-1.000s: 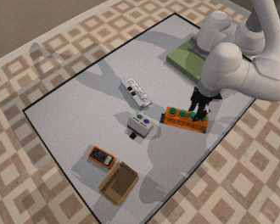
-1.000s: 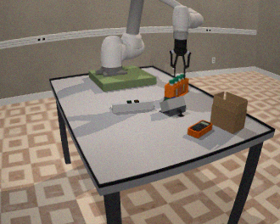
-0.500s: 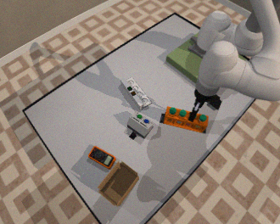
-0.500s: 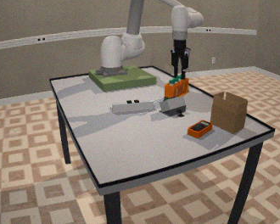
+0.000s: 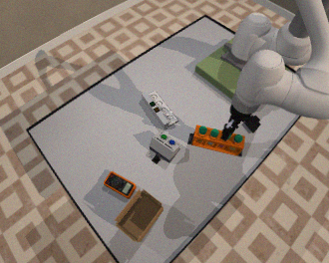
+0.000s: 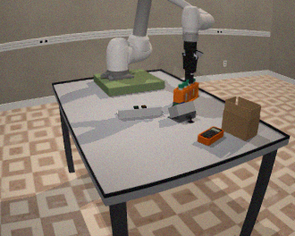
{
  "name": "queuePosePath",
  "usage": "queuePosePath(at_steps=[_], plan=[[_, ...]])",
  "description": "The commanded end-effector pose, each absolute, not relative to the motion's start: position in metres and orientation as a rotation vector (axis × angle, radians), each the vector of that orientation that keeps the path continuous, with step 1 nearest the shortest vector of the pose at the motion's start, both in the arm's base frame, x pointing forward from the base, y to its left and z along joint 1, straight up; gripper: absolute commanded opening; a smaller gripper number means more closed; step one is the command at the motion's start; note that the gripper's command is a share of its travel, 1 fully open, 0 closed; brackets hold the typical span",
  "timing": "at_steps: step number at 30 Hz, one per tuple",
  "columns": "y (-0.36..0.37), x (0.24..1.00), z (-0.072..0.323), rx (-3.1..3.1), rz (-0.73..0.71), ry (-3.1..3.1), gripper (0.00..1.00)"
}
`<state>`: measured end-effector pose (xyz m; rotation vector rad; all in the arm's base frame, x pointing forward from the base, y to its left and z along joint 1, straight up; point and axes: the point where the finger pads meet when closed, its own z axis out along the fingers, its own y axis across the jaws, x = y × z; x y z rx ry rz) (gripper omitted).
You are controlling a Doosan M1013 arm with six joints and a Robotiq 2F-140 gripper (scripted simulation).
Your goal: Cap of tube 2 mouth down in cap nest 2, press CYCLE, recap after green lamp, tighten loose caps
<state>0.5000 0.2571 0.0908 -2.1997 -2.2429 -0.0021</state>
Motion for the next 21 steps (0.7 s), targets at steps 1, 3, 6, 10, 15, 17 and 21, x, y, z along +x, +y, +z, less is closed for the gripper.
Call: queuePosePath(at_steps=[1,3,6,10,15,17,21], plan=[[0.2574,0.5004,0.0915,-2.2,-0.004,-2.243,0.3],[0.2574,0.5004,0.0915,-2.2,-0.004,-2.243,0.3],[0.2574,0.5004,0.0915,-2.2,-0.004,-2.243,0.3],[0.2574,0.5003,0.0915,-2.144,-0.004,-2.297,0.3],[0.2575,0.5003,0.0915,-1.841,-0.004,-2.547,0.3],[0.2574,0.5003,0.0915,-1.711,-0.004,-2.635,0.3],[0.2574,0.5003,0.0915,-1.44,-0.003,-2.793,0.3]])
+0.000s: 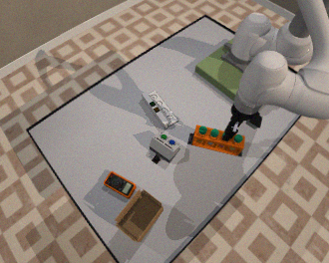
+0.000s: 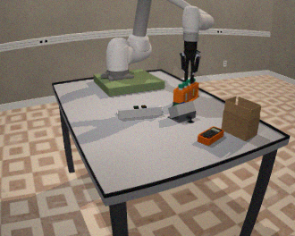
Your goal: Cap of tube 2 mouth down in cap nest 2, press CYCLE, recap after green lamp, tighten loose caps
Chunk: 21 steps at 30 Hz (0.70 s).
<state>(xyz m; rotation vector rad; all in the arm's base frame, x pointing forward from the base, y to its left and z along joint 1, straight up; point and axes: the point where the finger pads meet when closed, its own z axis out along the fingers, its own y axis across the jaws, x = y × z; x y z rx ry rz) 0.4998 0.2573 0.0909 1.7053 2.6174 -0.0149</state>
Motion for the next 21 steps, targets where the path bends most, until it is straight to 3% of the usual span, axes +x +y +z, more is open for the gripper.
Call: queuePosePath(at_steps=[1,11,17,18,21], plan=[[0.2574,0.5003,0.0915,1.369,0.003,2.827,0.3],[0.2574,0.5003,0.0915,0.784,0.003,3.041,0.3],[0.2574,0.5003,0.0915,0.784,0.003,3.041,0.3],[0.2574,0.5003,0.0917,0.784,0.003,3.041,0.41],[0.2575,0.5003,0.0917,0.784,0.003,3.041,0.41]])
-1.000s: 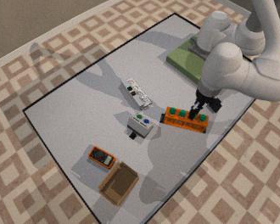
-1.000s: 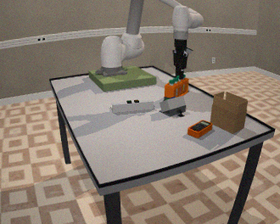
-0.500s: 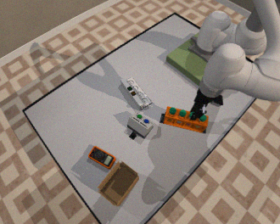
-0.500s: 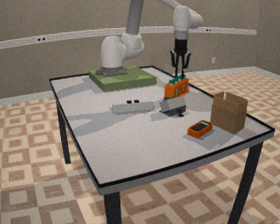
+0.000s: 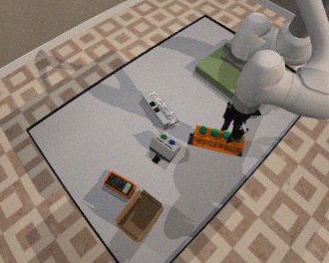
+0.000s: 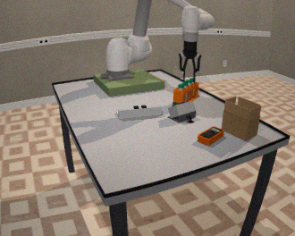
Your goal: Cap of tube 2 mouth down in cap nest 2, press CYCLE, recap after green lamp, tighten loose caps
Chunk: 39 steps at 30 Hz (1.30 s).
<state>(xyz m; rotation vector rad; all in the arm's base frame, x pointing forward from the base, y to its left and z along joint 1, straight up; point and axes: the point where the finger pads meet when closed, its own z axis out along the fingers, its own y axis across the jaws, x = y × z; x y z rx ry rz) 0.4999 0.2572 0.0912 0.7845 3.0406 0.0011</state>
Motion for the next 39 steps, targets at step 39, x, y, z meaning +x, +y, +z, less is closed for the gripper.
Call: queuePosePath(at_steps=[39], plan=[[0.2574,0.5004,0.0918,1.888,0.004,2.51,0.3]])
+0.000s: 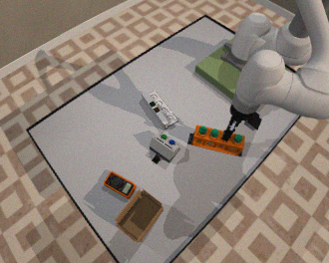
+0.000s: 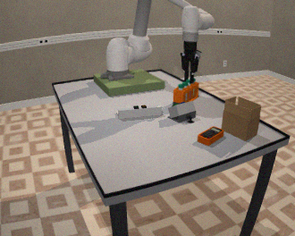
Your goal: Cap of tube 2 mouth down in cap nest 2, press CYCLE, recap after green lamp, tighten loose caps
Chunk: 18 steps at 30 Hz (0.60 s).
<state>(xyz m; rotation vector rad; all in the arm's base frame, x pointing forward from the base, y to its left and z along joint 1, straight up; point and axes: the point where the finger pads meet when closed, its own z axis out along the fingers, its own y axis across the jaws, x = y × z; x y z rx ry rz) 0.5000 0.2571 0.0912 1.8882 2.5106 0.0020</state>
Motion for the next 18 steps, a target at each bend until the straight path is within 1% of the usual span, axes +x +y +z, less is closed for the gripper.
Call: queuePosePath(at_steps=[1,6,10,12,18], plan=[[0.2574,0.5004,0.0918,1.888,0.004,2.51,0.3],[0.2574,0.5004,0.0918,1.888,0.004,2.51,0.3],[0.2574,0.5004,0.0918,1.628,0.003,2.686,0.3],[0.2574,0.5004,0.0918,1.628,0.003,2.686,0.3],[0.2574,0.5004,0.0918,1.208,0.003,2.899,0.3]])
